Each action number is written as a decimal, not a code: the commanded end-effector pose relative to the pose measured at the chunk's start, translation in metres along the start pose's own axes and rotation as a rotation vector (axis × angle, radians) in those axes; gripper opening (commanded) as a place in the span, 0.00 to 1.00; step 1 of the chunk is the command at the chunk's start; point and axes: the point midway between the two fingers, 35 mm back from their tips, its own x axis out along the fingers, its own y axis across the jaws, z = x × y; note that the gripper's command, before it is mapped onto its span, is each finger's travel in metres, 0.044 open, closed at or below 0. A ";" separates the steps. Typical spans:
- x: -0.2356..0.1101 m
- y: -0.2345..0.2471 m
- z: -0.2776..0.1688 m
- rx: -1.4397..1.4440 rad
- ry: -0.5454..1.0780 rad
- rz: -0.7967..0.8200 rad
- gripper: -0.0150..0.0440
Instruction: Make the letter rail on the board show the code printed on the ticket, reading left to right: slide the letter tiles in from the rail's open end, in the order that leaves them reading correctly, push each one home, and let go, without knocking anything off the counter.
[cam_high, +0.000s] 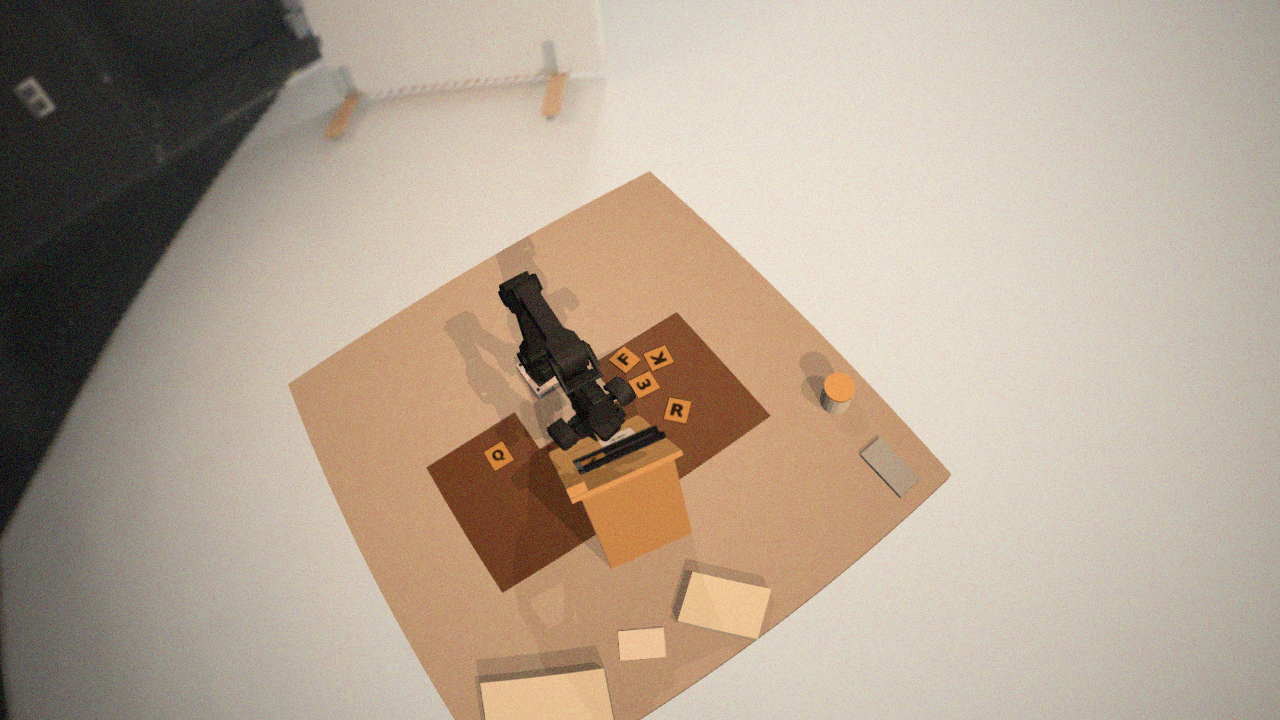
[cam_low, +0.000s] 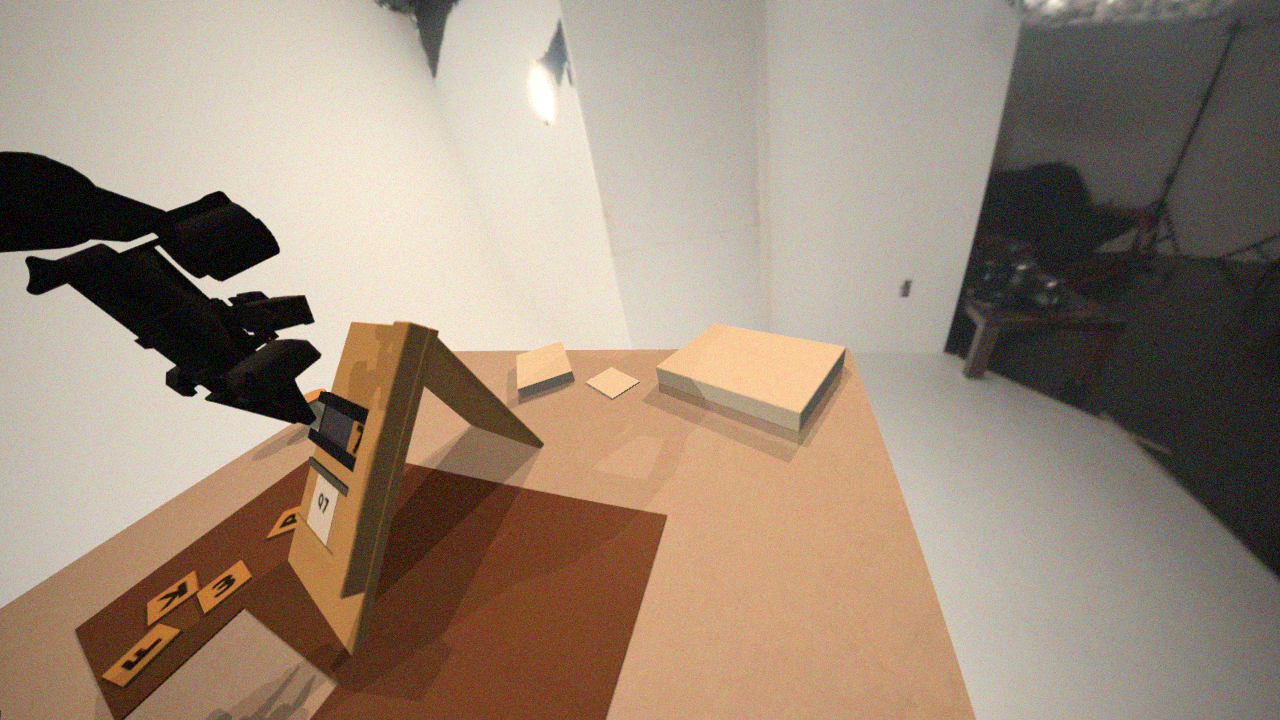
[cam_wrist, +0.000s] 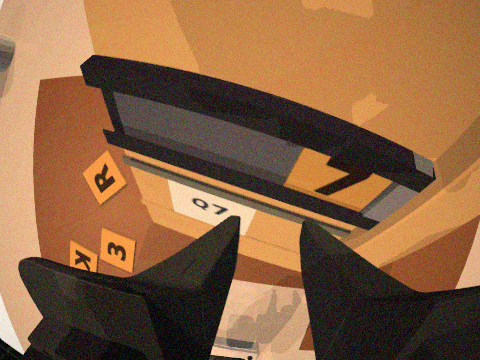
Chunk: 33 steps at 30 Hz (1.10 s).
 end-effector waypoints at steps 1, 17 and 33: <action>-0.044 0.006 -0.011 -0.435 -0.186 0.036 0.65; -0.121 0.024 -0.044 -1.322 -0.552 -0.174 1.00; -0.121 0.024 -0.044 -1.322 -0.552 -0.174 1.00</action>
